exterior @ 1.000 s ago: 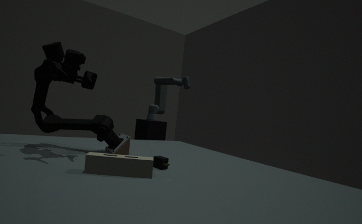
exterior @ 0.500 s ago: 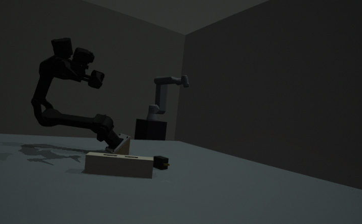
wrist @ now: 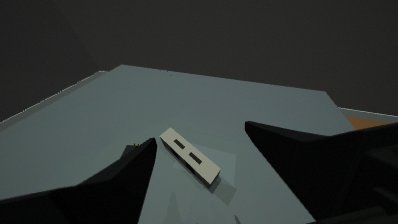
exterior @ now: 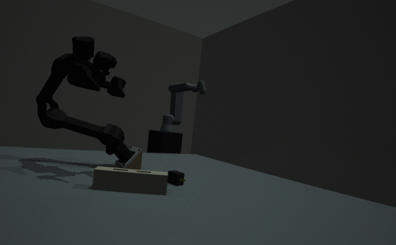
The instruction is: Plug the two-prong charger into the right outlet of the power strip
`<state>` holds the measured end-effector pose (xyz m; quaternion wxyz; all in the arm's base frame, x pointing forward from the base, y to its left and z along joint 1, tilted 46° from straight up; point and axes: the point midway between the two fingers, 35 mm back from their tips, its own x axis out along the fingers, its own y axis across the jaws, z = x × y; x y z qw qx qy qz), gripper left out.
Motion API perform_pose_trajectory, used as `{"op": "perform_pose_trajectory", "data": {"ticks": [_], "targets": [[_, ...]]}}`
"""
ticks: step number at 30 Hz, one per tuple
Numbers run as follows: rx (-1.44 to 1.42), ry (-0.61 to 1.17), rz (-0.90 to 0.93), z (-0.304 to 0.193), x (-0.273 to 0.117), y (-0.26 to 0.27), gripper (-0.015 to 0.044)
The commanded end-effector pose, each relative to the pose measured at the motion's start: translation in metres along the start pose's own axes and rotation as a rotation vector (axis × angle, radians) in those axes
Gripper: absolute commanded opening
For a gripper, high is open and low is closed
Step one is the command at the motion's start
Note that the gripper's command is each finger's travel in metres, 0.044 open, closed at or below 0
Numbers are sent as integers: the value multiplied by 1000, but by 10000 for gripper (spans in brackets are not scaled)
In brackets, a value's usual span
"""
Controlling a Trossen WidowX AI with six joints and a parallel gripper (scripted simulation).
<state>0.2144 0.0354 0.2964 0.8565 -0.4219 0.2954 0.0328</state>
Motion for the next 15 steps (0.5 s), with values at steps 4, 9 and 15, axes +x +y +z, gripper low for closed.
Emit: {"op": "perform_pose_trajectory", "data": {"ticks": [4,9,15], "targets": [[26,66,34,7,16,10,440],[39,112,51,10,26,17,440],[64,161,69,14,39,26,440]]}}
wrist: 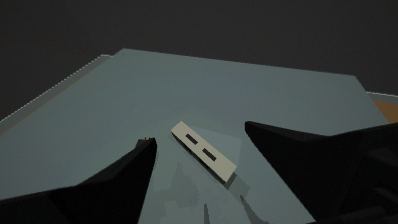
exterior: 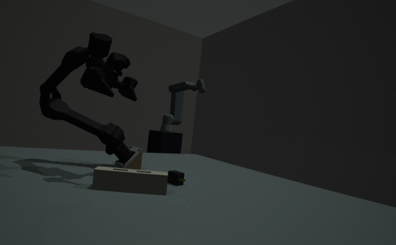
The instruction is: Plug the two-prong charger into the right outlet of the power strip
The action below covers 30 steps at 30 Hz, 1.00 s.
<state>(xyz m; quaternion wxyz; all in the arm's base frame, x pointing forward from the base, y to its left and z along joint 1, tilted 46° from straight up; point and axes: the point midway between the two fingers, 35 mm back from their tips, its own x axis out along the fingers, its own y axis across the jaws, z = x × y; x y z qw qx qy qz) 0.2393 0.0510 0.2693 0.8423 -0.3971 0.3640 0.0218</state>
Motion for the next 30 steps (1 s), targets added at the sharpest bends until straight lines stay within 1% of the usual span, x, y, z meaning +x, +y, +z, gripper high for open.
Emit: {"op": "perform_pose_trajectory", "data": {"ticks": [1,30], "targets": [[27,36,18,5,9,6,440],[111,323,58,10,74,51,440]]}}
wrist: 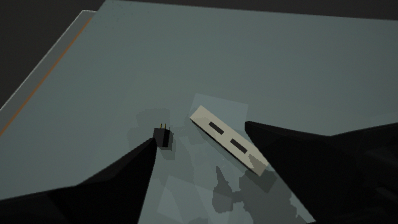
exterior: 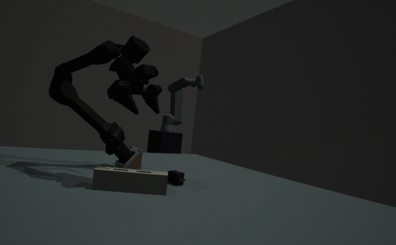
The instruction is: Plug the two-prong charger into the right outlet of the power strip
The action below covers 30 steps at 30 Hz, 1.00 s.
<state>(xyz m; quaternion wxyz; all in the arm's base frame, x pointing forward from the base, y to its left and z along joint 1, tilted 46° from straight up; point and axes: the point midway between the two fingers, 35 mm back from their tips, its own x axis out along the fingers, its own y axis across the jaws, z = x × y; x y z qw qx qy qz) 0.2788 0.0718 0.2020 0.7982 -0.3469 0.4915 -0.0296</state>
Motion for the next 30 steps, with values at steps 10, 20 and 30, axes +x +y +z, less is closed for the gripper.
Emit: {"op": "perform_pose_trajectory", "data": {"ticks": [10,20,30], "targets": [[41,140,6,3,32,22,440],[65,243,-1,1,55,39,440],[83,345,-16,-4,79,56,440]]}}
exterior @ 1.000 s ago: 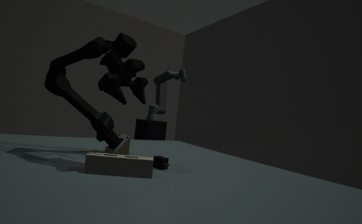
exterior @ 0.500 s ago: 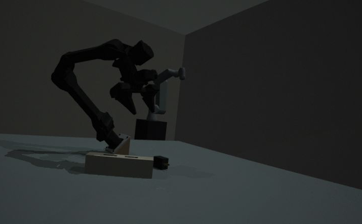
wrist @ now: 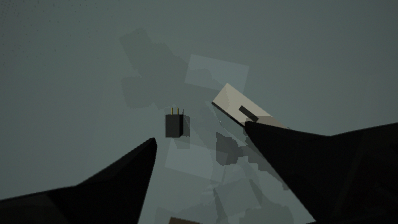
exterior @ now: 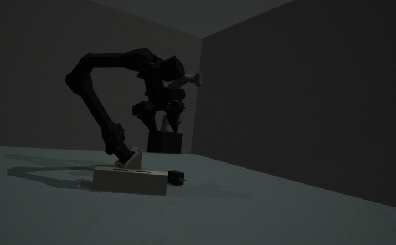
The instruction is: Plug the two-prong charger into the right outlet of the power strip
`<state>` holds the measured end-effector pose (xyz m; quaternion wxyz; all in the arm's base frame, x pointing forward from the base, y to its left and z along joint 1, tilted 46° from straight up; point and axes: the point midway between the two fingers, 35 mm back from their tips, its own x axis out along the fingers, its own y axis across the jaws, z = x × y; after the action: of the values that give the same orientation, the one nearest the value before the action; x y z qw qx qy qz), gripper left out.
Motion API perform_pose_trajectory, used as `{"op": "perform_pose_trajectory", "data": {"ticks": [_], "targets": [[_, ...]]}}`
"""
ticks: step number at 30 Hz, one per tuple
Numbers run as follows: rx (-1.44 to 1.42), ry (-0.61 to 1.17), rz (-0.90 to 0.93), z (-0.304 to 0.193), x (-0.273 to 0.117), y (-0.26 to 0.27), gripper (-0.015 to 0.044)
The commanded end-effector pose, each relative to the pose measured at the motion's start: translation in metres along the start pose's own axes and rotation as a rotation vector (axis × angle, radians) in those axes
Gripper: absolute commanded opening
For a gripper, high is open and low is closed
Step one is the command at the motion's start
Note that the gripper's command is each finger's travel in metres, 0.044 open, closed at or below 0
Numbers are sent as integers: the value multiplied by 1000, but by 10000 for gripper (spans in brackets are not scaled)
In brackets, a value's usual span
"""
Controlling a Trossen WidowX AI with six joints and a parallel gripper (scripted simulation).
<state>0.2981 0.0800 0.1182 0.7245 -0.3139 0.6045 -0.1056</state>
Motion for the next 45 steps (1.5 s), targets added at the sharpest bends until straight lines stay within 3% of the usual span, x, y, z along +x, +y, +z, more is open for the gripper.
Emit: {"op": "perform_pose_trajectory", "data": {"ticks": [1,36,45], "targets": [[13,47,-1,1,11,8,440],[142,387,-151,-20,95,56,440],[147,401,-160,-24,103,57,440]]}}
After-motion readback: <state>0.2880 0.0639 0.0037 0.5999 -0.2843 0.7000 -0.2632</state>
